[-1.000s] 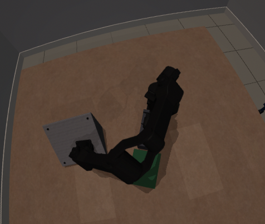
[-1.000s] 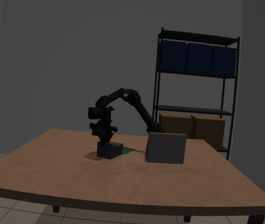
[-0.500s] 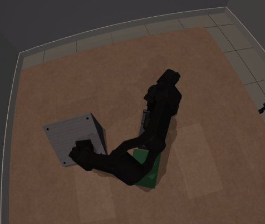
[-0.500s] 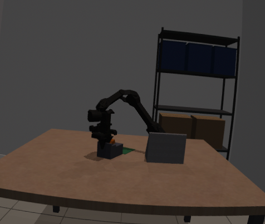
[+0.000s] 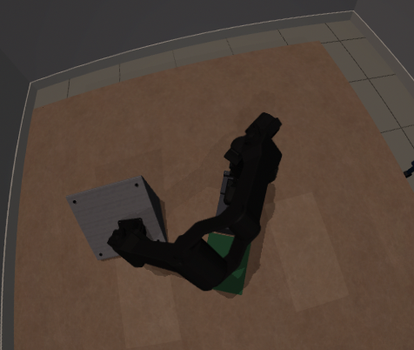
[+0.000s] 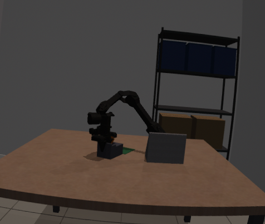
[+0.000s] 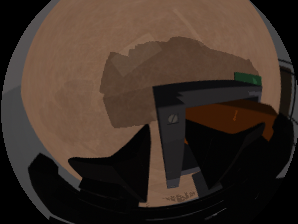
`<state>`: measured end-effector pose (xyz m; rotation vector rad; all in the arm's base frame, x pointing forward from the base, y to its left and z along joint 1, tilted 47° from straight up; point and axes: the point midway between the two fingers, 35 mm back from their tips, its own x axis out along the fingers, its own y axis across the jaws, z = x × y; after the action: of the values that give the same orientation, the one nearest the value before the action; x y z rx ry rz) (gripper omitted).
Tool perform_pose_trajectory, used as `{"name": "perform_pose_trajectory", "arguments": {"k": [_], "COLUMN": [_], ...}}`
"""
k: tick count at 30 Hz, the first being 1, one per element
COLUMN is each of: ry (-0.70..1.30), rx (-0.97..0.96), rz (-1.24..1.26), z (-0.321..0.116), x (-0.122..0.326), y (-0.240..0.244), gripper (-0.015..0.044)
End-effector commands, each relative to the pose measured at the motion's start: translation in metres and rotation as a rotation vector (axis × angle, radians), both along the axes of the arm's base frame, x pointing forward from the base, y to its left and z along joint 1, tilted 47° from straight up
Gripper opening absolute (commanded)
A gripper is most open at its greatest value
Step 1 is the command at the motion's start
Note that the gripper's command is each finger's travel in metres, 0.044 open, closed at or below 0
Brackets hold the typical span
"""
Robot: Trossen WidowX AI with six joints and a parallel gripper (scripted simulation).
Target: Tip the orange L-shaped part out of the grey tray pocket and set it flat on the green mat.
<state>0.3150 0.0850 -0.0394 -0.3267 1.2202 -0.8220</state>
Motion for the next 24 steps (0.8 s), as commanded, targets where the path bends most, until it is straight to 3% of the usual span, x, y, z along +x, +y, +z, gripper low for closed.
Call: {"name": "perform_pose_trajectory", "arguments": {"k": [1, 24], "ry": [0.003, 0.003], "rx": [-0.009, -0.008], "rz": [0.001, 0.001], "z": [0.0, 0.002], "x": [0.0, 0.003], "y": [-0.003, 0.015], "gripper": [0.018, 0.018]}}
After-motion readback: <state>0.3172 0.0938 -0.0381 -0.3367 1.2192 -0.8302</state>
